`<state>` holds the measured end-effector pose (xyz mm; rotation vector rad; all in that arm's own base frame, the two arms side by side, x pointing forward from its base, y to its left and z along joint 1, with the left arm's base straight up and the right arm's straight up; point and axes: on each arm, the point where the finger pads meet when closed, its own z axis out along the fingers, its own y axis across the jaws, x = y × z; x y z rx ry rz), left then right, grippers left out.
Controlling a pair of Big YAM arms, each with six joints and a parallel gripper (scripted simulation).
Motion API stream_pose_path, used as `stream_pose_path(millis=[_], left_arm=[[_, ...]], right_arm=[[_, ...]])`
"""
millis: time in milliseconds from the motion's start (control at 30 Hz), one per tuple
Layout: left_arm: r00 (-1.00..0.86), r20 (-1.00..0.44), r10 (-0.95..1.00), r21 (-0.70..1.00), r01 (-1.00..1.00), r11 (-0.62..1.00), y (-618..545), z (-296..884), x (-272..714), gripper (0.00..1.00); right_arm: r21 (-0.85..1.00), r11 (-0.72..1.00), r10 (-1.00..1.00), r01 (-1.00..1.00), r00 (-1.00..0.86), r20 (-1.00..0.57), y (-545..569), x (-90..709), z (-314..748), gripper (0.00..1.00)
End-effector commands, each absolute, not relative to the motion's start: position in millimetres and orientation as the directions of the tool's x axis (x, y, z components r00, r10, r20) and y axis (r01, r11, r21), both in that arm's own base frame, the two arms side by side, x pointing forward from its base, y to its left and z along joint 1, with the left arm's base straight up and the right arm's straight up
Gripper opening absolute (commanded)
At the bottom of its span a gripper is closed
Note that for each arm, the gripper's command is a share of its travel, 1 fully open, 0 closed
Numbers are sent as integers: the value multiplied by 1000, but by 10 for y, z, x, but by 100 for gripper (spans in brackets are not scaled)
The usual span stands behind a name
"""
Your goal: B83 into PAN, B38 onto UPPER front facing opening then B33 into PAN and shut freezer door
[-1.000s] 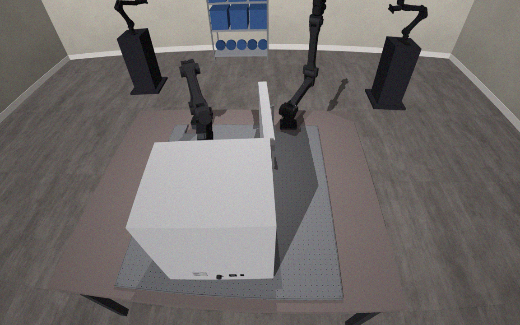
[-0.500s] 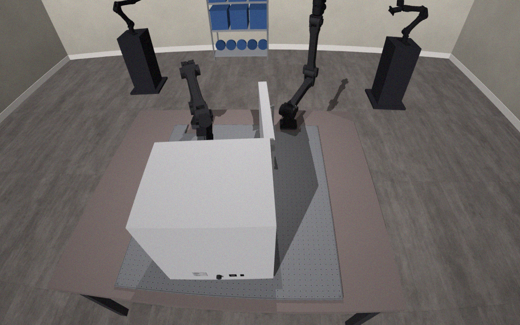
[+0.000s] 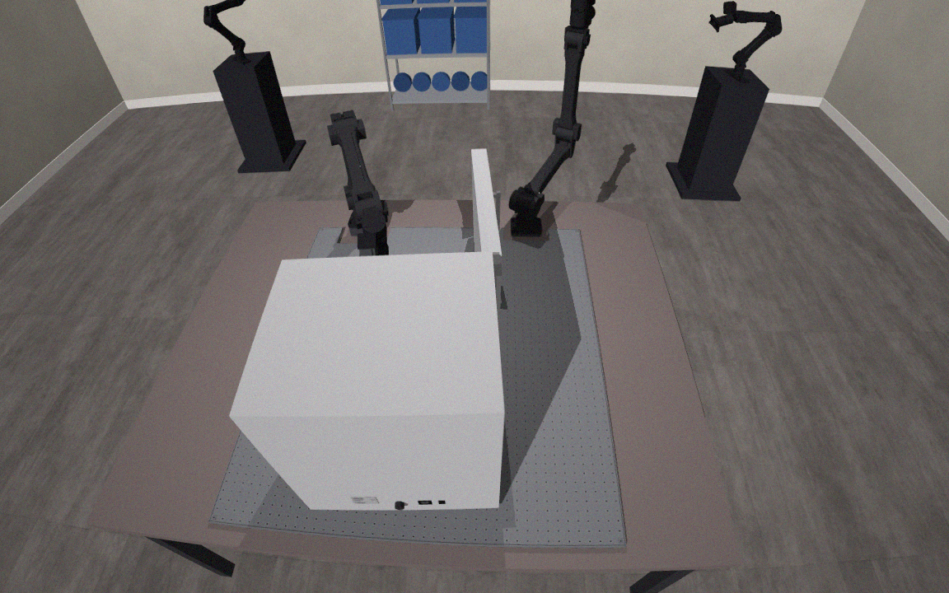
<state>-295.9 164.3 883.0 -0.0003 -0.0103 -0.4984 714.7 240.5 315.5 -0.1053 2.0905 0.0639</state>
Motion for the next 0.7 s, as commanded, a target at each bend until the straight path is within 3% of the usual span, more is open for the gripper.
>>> stream_pose_path(millis=[0,667], left_arm=[[872,-27,-489,0,489,872,1585,8838,-2837,0],[872,-27,-489,0,489,872,1585,8838,-2837,0]], right_arm=[[5,995,-41,-98,-463,-886,2368,7334,3423,100],[5,995,-41,-98,-463,-886,2377,7447,3428,100]])
